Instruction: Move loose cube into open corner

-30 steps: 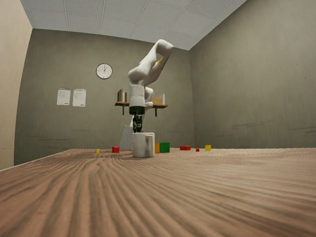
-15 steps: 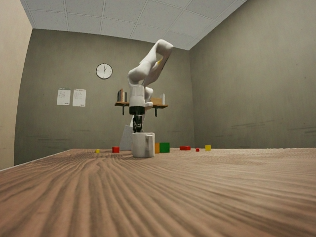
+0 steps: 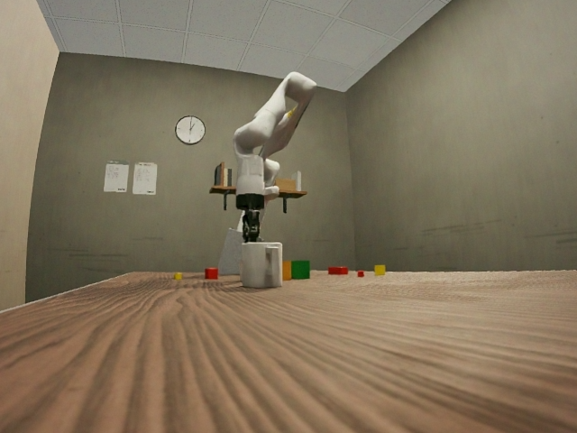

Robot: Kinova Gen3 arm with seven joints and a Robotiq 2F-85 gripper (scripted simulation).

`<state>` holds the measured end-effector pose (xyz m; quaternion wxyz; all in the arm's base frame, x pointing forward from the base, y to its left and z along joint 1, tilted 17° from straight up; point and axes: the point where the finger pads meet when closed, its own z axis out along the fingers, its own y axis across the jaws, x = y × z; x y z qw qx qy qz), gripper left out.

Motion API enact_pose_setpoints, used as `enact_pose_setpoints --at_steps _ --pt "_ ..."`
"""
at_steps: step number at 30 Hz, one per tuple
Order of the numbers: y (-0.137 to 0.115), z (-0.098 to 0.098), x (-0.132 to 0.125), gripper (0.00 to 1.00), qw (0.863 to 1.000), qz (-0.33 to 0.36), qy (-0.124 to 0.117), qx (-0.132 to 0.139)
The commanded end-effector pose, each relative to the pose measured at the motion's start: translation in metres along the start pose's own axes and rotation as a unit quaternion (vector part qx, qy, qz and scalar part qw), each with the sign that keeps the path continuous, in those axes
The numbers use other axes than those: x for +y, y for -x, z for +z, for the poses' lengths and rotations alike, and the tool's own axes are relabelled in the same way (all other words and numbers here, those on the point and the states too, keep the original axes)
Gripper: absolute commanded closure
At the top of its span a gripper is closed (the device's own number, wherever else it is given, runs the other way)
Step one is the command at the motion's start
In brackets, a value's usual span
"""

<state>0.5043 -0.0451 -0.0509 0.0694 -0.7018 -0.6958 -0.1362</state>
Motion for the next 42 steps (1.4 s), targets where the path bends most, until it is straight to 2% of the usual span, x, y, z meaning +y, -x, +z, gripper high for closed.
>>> enact_pose_setpoints --at_steps 1,27,42 --pt "0.0 -0.001 0.0 0.17 1.0 -0.002 0.001 0.0" --pt "0.0 0.0 0.0 0.17 1.0 -0.002 0.001 0.0" --pt "0.0 0.011 0.002 0.17 1.0 -0.003 0.003 0.0"
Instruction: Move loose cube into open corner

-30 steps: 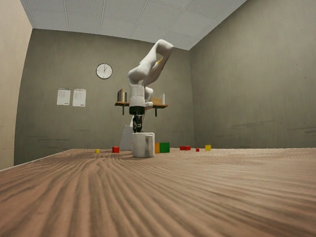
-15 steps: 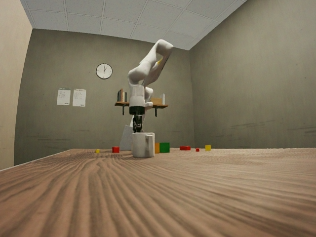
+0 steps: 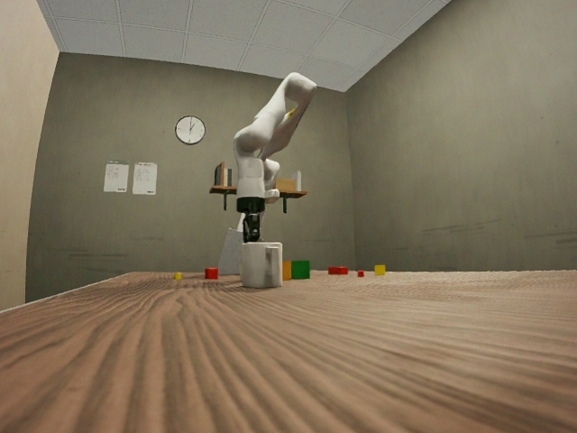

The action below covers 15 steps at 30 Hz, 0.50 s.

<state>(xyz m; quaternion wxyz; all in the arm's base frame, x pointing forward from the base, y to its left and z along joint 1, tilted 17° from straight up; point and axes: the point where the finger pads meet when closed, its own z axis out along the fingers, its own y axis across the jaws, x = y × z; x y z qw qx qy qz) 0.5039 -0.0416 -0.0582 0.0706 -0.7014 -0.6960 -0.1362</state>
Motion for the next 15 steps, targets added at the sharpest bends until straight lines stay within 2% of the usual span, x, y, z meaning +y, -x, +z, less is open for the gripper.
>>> enact_pose_setpoints --at_steps 1,15 --pt "0.001 0.004 0.004 0.17 1.0 -0.003 0.004 -0.001" --pt "0.001 0.024 0.005 0.17 1.0 -0.003 0.005 -0.001"
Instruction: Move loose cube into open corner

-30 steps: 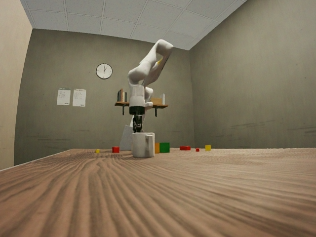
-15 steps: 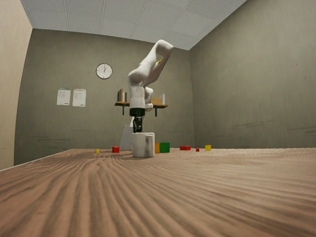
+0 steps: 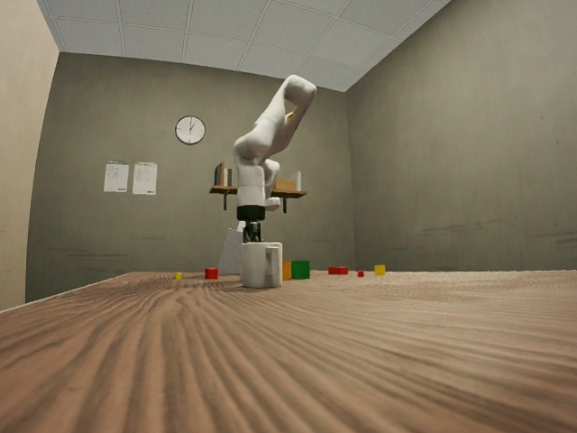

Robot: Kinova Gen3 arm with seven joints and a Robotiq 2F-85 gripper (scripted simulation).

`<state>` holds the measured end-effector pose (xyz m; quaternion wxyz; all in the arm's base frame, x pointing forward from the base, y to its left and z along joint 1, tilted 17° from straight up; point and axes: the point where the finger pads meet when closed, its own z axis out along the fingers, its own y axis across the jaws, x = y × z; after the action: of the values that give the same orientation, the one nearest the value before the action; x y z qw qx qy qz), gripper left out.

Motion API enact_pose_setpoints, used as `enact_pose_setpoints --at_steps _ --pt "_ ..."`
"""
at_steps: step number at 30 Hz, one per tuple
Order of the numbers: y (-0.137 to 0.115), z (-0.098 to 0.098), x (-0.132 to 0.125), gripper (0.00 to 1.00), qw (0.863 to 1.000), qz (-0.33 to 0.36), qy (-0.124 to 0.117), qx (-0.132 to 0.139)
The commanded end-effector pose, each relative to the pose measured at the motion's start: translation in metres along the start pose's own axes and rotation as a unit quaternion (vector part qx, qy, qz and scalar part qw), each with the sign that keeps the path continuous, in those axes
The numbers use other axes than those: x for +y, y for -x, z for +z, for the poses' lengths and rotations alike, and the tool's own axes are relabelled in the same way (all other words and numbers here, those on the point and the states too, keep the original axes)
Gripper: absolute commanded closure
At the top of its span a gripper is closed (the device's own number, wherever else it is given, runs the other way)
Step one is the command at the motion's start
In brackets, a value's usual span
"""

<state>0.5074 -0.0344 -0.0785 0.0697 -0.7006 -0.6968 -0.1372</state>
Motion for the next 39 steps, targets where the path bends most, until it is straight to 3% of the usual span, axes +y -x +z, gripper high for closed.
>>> enact_pose_setpoints --at_steps 1,15,39 --pt "0.002 0.005 0.002 0.17 1.0 -0.001 0.003 -0.001" --pt "0.002 0.022 0.003 0.17 1.0 -0.002 0.003 -0.002" --pt "0.002 0.026 0.002 0.17 1.0 -0.001 0.003 -0.001"
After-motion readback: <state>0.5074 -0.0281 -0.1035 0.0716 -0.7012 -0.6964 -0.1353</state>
